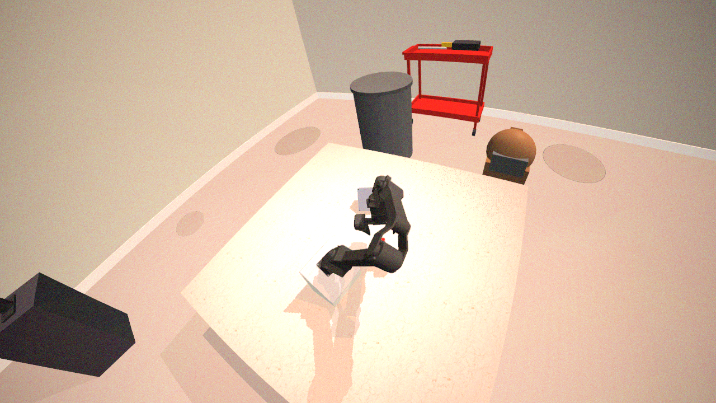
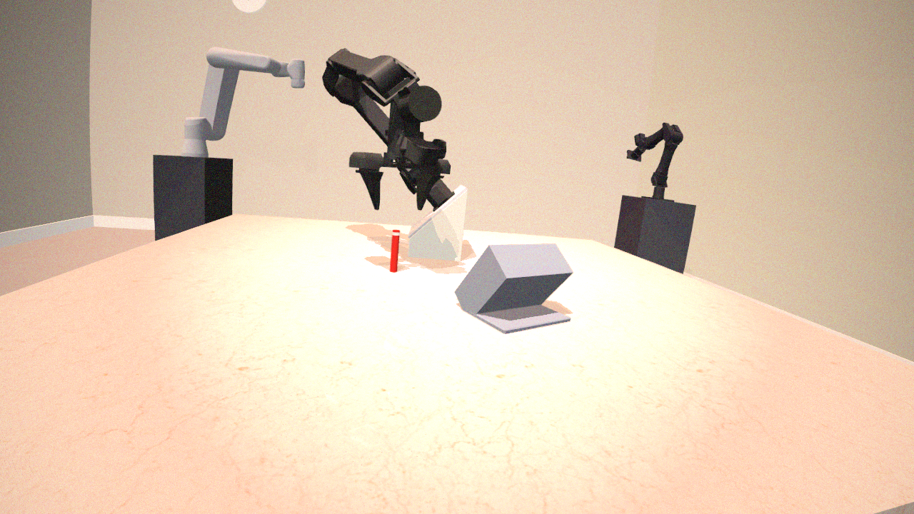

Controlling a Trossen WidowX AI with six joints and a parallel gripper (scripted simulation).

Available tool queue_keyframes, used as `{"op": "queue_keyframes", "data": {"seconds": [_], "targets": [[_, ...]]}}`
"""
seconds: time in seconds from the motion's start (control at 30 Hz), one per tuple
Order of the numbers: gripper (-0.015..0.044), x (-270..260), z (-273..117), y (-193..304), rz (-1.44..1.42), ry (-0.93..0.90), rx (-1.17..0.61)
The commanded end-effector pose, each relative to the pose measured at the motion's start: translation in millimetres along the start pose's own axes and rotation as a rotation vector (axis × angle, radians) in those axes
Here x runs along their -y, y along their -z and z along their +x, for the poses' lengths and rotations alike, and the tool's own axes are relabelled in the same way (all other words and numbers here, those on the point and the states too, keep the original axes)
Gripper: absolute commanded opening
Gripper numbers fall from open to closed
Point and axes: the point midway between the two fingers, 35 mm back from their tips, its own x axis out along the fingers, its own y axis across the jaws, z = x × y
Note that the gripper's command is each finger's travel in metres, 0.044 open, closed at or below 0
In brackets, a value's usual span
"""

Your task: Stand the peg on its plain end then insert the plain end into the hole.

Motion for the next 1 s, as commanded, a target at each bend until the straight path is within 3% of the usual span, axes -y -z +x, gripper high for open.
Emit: {"op": "queue_keyframes", "data": {"seconds": [0.0,0.5,0.97], "targets": [[0.044,2.7,-1.8,-1.5,0.005,0.014,-0.002],[0.044,3.1,17.6,-1.4,-0.19,0.014,-0.004],[0.044,3.3,29.9,-2.9,-0.193,0.013,-0.002]]}}
